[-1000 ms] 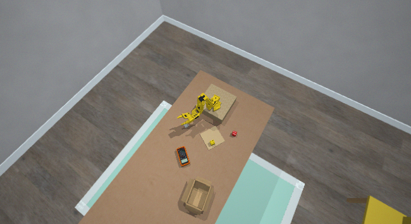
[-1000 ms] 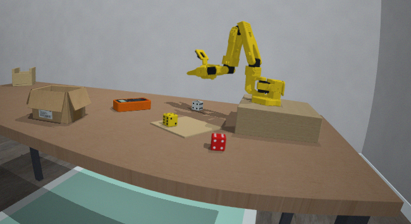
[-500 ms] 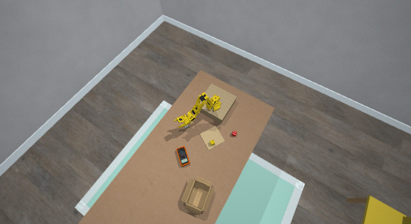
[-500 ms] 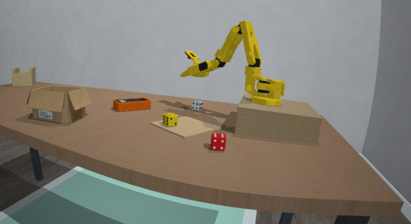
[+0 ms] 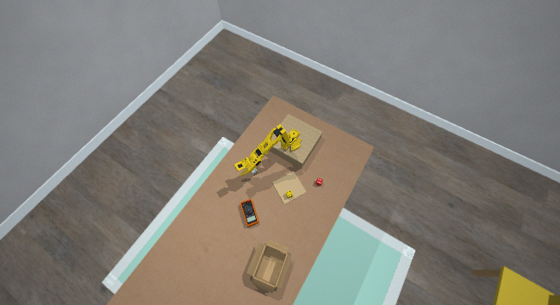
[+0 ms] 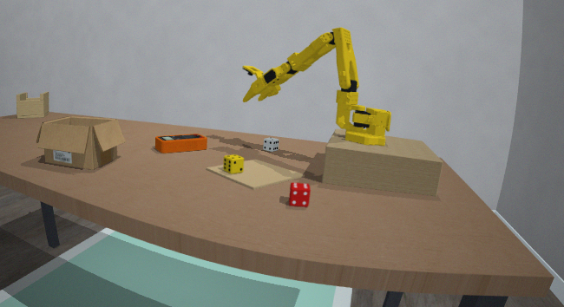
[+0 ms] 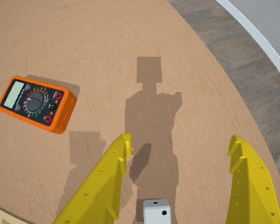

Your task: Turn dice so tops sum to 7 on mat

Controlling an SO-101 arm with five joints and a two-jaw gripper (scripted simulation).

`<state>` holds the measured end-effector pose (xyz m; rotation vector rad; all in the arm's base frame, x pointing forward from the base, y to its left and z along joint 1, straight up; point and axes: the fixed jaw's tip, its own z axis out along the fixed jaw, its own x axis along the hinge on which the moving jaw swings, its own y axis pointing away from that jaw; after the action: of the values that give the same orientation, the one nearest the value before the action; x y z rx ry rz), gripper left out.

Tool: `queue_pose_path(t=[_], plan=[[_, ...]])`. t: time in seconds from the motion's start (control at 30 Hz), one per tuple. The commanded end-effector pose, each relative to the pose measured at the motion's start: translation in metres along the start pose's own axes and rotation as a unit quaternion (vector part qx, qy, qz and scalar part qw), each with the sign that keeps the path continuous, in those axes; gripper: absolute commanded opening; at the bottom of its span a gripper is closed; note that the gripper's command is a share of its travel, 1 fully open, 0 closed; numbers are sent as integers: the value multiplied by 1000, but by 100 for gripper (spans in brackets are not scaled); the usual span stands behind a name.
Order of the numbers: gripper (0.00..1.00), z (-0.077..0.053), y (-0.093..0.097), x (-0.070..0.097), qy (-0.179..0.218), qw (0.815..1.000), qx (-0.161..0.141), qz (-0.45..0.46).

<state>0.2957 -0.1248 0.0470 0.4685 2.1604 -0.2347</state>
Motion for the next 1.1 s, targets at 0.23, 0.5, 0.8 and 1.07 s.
queue_pose_path(t=[0.23, 0.5, 0.8, 1.07], plan=[[35, -13, 5, -11, 88, 996, -7, -12], [35, -31, 7, -16, 145, 989, -8, -16], [35, -46, 7, -18, 182, 983, -10, -18], [35, -58, 8, -19, 208, 978, -11, -20]])
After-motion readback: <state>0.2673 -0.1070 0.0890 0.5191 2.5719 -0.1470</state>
